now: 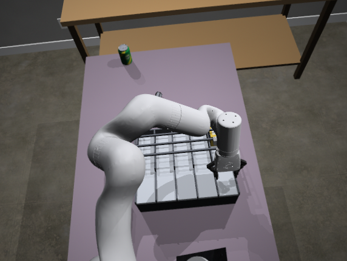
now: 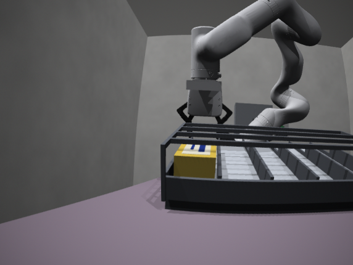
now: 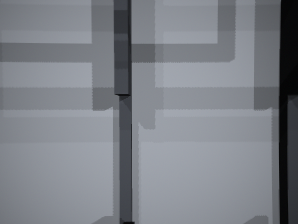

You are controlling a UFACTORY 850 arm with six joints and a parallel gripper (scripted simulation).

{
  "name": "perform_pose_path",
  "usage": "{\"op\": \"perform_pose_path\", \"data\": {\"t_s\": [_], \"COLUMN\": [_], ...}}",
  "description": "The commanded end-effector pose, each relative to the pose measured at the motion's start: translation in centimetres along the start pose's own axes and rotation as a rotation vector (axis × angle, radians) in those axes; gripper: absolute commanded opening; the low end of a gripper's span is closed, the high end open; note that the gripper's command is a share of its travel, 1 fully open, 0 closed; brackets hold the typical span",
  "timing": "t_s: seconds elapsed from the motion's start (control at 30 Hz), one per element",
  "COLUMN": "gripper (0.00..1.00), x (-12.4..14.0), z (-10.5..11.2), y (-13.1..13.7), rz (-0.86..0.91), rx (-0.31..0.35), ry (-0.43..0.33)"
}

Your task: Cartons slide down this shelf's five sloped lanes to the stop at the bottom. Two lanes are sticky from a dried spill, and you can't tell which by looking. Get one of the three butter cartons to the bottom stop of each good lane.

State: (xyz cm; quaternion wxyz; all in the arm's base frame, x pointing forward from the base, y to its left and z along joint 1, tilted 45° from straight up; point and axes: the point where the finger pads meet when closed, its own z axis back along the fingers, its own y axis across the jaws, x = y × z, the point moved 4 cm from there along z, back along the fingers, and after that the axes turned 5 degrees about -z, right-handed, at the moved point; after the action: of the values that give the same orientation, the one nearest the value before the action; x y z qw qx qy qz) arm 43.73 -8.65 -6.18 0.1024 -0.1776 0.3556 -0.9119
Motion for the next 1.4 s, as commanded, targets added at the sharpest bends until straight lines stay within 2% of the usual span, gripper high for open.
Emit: {"op": "perform_pose_path", "data": {"t_s": [0.0, 1.03, 1.07, 1.37], "gripper": [0.0, 0.0, 1.0, 1.0], "x": [-0.04, -0.04, -0.04, -0.04], "z": [0.12, 0.12, 0.12, 0.12], "y": [0.03, 0.03, 0.03, 0.03], "rz": [0.0, 0.0, 0.0, 0.0], "rx": [0.001, 0.001, 0.001, 0.001], "ry": [0.002, 0.002, 0.002, 0.002]}}
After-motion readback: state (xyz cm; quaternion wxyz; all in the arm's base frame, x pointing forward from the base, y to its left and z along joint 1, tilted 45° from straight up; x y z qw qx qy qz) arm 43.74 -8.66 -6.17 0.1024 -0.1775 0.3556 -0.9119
